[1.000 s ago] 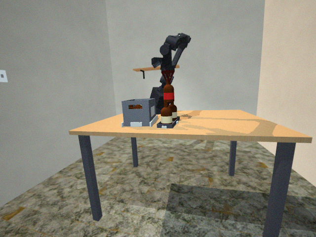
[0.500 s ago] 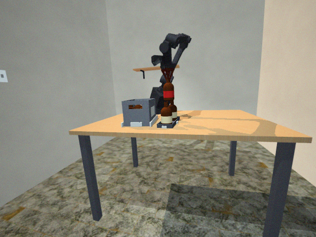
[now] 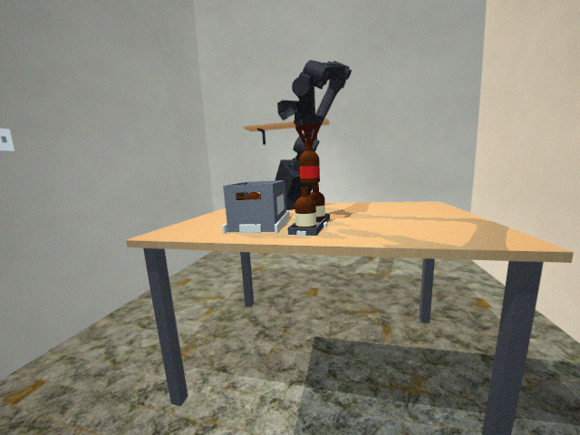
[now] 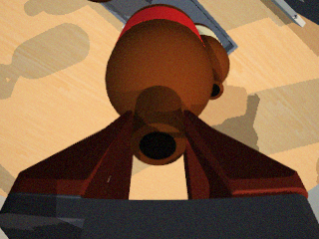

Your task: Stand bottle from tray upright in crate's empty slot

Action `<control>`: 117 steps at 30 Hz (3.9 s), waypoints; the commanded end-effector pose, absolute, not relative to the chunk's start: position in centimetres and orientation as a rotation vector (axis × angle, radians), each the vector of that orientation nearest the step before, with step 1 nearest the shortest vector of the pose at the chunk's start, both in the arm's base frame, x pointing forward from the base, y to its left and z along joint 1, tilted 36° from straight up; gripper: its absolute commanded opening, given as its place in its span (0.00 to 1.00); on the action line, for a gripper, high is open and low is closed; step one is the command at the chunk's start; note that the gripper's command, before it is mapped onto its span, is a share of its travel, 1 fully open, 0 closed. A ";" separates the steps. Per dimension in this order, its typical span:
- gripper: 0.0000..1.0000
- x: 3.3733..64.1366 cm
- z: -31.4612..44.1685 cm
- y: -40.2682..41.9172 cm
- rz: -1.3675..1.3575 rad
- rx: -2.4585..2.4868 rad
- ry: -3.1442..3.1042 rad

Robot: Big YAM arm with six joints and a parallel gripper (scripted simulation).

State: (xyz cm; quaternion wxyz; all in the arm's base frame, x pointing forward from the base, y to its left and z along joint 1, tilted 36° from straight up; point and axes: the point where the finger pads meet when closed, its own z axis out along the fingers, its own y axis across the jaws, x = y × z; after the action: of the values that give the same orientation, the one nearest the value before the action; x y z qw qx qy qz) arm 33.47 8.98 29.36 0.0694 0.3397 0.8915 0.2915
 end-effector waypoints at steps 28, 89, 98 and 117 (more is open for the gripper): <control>0.00 34.1 33.8 8.2 0.902 0.959 2.594; 0.00 33.1 35.6 7.1 0.899 0.958 2.594; 0.00 33.1 35.6 7.1 0.899 0.958 2.594; 0.00 33.1 35.6 7.1 0.899 0.958 2.595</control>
State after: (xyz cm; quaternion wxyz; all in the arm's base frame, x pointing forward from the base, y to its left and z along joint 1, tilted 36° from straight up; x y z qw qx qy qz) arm 32.66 7.91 31.24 0.0699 0.3392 0.8914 0.2923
